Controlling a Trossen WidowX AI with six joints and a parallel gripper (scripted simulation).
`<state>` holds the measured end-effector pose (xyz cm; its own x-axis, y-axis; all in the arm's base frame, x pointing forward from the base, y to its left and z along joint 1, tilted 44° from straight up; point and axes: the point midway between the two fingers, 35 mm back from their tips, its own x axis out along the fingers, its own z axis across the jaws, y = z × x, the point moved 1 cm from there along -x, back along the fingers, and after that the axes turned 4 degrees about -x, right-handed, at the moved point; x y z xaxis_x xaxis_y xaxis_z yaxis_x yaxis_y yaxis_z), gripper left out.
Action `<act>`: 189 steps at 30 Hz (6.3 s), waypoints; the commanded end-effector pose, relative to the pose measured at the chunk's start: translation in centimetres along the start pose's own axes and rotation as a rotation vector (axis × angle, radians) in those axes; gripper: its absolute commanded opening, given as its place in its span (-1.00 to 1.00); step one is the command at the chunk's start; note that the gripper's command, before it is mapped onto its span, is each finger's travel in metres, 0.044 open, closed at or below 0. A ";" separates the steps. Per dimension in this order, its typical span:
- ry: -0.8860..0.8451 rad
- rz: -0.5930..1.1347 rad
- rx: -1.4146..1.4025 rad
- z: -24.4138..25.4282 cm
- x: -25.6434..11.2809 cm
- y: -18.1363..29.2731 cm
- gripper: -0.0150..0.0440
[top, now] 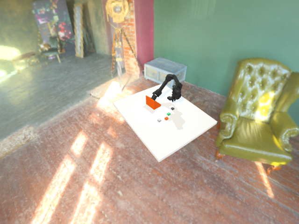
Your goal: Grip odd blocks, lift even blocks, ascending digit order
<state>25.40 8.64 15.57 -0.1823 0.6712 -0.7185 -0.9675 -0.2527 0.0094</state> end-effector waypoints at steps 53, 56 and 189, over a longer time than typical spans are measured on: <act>0.012 -0.010 -0.013 -19.9 9.5 -7.9 0.86; 0.011 -0.010 -0.013 -19.9 10.0 -7.9 0.86; 0.007 -0.007 -0.010 -11.8 9.4 -4.6 0.86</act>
<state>30.58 7.58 1.07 -0.1688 0.6652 -0.7273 -0.9659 -0.2585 -0.0122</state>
